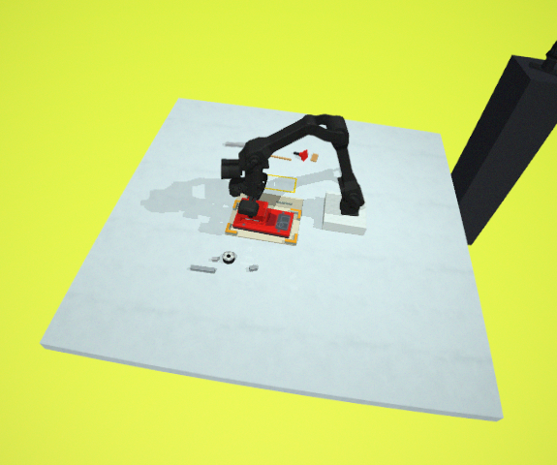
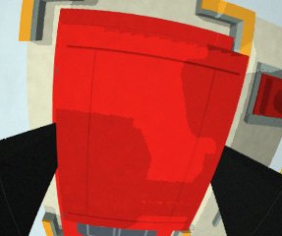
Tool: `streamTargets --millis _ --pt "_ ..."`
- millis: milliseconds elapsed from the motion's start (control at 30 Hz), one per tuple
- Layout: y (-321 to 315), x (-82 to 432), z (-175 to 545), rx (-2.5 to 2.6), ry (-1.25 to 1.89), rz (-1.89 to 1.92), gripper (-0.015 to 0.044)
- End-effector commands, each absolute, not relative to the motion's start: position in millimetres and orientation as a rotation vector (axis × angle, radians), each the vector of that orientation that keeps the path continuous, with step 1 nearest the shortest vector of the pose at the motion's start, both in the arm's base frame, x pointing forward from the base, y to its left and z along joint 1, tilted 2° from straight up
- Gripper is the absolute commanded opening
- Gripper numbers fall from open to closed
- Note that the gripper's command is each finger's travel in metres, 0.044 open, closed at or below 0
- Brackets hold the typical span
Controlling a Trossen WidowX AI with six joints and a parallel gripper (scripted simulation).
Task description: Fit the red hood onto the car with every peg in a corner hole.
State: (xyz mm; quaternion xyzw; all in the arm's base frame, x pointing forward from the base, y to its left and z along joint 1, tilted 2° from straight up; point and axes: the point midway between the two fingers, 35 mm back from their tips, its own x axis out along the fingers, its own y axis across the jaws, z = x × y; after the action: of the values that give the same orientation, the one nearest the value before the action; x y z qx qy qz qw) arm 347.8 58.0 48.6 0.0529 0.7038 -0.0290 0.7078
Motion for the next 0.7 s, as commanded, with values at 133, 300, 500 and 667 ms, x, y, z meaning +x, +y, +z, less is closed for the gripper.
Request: streamTargets --millis 133,300,500,667 --pt "58.5 348.1 45.8 0.124 1.562 -0.067 0.0" --pt "58.6 348.2 43.5 0.124 1.562 -0.067 0.0" --pt "58.8 348.3 40.8 0.124 1.562 -0.067 0.0" --pt "58.9 348.3 38.6 0.124 1.562 -0.067 0.0"
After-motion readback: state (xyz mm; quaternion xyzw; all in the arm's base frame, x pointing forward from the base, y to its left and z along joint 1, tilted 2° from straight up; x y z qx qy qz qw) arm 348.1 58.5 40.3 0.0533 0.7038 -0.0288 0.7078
